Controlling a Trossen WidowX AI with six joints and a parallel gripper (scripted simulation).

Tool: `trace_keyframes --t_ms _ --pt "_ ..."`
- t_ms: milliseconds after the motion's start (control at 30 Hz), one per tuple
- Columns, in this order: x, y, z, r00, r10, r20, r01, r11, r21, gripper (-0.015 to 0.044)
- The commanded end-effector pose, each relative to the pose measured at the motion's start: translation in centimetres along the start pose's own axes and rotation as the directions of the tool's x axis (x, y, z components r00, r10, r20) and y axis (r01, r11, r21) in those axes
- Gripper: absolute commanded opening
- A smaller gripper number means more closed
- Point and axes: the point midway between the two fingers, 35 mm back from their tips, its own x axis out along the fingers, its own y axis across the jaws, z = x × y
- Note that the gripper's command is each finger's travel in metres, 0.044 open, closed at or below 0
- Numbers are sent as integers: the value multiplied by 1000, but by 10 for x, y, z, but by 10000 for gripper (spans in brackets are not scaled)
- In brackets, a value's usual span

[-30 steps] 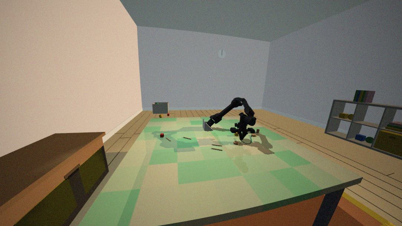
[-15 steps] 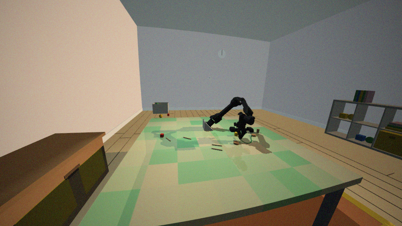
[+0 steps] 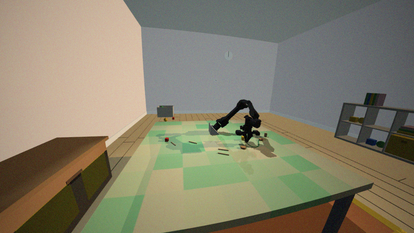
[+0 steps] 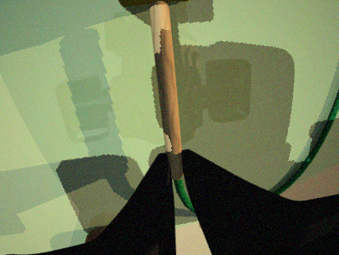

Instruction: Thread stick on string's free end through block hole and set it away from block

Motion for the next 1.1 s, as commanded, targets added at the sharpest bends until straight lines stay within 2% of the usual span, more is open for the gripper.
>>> trace_keyframes --t_ms 0,1067 --pt "-1 0 4 1000 3 -7 -3 1000 -1 0" --pt "-2 0 48 1000 3 -8 -3 1000 0 0"
